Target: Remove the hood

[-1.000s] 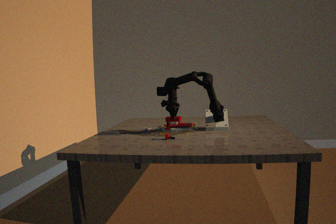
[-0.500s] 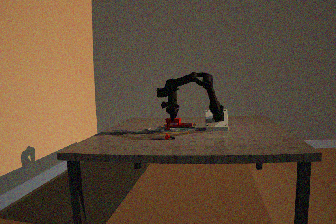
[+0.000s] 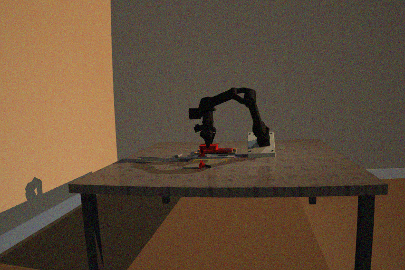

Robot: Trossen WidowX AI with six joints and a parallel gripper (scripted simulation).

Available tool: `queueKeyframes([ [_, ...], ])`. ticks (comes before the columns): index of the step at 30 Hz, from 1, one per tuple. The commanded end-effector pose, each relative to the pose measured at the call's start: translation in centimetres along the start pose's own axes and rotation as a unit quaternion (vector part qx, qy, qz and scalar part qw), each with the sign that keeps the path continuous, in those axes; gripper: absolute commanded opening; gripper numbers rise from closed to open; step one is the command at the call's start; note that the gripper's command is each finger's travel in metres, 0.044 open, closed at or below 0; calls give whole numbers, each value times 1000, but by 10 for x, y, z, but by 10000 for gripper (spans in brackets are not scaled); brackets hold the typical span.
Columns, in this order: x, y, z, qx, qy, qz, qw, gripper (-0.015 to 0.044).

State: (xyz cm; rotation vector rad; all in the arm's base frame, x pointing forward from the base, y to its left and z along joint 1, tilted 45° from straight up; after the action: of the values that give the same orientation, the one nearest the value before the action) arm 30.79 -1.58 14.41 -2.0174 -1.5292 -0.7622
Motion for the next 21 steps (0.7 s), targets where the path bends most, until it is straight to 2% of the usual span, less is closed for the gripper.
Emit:
queueKeyframes([
  [1,0,0,3,0,2,2,1000,0],
  [21,1,0,17,0,2,2,1000,0],
])
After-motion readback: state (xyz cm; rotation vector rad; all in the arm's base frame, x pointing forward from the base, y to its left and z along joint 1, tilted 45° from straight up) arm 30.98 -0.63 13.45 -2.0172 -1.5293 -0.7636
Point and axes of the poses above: the point midway between the two fingers, 35 mm back from their tips, its own z axis out along the fingers, its own x axis across the jaws, y = z × x, the point moved 4 cm from there along -z, back along the fingers, and after that the axes turned 3 degrees about z, right-handed, at the moved point
